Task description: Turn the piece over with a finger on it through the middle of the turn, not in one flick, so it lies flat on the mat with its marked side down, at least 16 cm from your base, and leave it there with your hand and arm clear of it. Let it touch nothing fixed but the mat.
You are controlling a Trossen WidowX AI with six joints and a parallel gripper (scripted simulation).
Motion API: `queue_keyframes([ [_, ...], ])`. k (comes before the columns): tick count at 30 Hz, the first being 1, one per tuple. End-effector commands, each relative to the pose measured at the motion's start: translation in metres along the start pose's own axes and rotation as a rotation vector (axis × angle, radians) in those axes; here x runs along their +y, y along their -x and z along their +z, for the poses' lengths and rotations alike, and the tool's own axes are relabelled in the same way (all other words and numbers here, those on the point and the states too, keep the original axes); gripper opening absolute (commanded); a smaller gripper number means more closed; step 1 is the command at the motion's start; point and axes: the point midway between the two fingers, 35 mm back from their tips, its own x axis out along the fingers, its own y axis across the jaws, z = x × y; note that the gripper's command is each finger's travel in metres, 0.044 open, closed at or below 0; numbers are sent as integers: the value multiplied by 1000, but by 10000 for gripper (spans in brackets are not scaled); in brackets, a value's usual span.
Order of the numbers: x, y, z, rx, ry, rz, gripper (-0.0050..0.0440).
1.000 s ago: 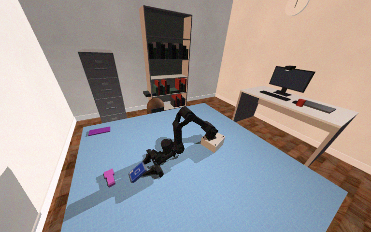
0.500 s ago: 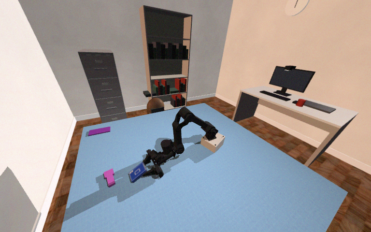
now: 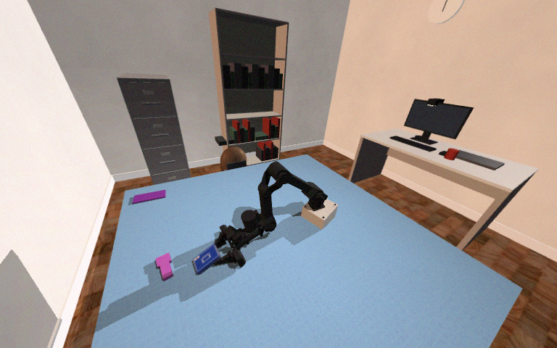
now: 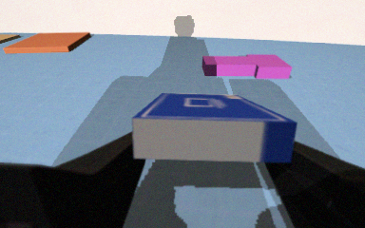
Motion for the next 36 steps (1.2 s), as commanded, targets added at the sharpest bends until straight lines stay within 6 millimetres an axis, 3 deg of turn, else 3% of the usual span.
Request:
queue_keyframes([
  [1, 0, 0, -6, 13, 3, 3, 0],
  [35, 0, -6, -13, 13, 2, -3, 0],
  [36, 0, -6, -6, -3, 2, -2, 440],
])
